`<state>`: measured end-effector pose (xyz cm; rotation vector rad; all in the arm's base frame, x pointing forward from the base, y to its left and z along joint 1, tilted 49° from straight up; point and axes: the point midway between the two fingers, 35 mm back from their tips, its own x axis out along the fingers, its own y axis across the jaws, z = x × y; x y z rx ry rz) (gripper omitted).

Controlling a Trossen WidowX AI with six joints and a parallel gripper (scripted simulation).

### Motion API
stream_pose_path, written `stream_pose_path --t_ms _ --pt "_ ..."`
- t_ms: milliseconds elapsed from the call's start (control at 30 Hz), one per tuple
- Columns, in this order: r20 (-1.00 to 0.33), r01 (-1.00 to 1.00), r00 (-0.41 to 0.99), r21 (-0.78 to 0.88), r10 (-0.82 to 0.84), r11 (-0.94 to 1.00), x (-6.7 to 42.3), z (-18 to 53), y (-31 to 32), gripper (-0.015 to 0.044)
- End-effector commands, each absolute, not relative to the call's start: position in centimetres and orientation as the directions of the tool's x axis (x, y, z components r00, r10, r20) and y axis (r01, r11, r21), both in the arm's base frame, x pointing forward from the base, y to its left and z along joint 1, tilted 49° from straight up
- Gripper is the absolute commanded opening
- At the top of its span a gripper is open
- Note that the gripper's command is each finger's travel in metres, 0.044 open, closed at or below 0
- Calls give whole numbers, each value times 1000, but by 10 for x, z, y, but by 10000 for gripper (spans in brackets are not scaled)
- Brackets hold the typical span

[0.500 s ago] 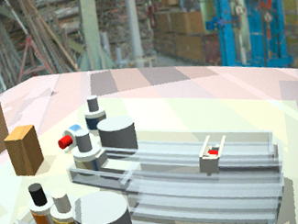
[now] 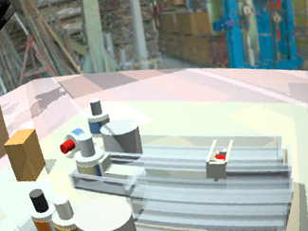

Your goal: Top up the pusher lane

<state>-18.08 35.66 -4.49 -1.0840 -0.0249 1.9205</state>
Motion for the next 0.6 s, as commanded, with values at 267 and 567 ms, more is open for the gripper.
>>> stream_pose_path --t_ms 267,567 --pt "-903 -823 281 -401 326 -403 6 -100 357 440" --pt "-906 -885 395 -332 -150 -327 119 -105 293 440"
